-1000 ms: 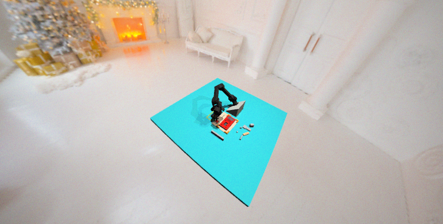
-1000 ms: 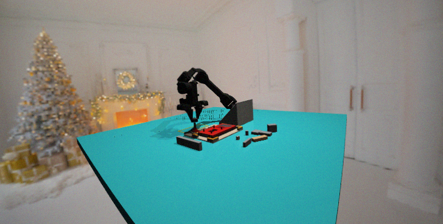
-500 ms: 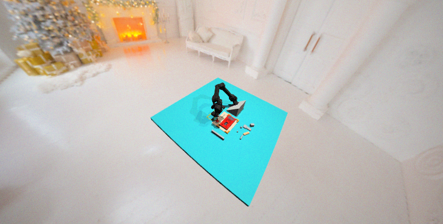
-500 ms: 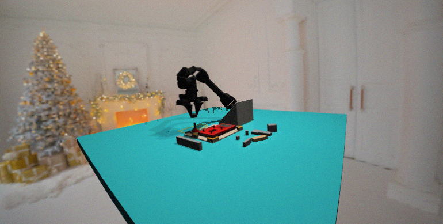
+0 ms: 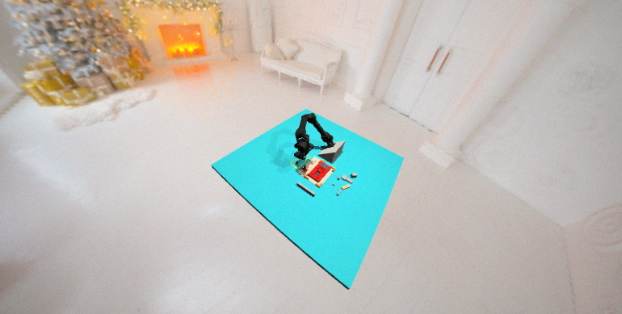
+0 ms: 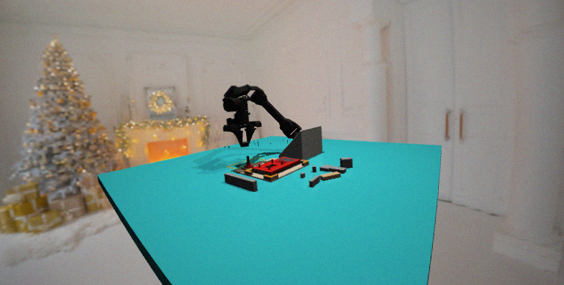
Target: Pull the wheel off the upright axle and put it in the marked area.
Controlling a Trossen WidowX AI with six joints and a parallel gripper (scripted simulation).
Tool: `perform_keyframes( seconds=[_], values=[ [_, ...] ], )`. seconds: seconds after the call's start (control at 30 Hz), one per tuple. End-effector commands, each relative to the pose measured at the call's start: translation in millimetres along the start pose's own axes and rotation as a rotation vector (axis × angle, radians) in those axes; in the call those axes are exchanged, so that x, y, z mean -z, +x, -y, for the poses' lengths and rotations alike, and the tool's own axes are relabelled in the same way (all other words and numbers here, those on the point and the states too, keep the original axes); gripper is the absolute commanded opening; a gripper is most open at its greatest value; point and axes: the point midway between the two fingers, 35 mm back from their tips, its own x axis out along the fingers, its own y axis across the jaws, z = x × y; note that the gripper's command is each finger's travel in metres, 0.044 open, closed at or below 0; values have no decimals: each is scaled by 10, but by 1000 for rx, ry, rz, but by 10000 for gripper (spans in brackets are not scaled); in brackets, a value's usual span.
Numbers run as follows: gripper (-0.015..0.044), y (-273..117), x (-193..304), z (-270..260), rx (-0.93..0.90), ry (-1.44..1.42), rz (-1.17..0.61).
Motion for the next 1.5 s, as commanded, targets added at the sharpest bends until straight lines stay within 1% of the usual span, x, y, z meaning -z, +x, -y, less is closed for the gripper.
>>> perform_keyframes(
  seconds=[0.0,0.4,0.57,0.93,1.03,1.47],
  values=[
    [0,-17,-147,96,-1,-1,5],
    [0,-33,-439,351,1,-1,6],
    [0,-29,-472,384,2,-1,6],
    [0,186,-474,380,1,-1,7],
    [0,285,-470,368,1,0,6],
    [0,976,-487,381,0,0,10]
  ],
)
